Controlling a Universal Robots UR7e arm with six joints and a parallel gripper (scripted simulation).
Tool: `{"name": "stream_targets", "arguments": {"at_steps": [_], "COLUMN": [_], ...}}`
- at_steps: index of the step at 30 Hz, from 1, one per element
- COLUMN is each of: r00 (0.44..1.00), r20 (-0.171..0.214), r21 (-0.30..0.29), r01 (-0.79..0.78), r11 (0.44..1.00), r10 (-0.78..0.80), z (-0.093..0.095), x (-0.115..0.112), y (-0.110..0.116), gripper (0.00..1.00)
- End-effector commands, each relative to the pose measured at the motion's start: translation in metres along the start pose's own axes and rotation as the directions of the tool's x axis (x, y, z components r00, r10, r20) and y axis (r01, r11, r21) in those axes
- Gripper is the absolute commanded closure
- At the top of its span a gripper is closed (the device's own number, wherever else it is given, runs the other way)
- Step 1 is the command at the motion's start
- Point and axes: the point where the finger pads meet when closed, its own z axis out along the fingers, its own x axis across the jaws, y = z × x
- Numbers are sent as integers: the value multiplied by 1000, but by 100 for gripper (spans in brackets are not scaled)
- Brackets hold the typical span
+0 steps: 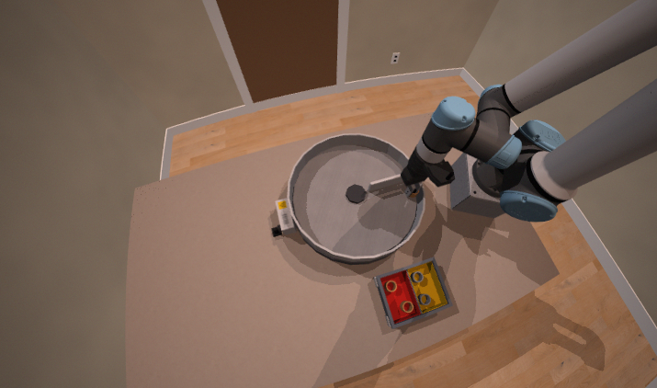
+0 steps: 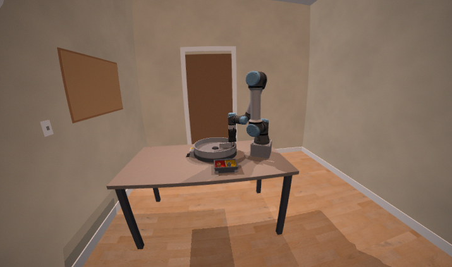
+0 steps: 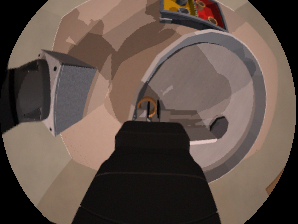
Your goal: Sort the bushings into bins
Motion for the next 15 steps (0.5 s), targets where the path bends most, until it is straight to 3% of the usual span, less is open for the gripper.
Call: {"name": "stream_targets", "arguments": {"at_steps": [1, 2, 15], "r00": [1000, 1000, 1000], "r20": [-1, -1, -2], "r21": [-1, -1, -1], "r01": [0, 0, 0], "r11": [1000, 1000, 1000], "r10": [0, 0, 0], "z": [0, 0, 0], "x": [0, 0, 1], "y": [0, 0, 0], "gripper": [60, 100, 100]}}
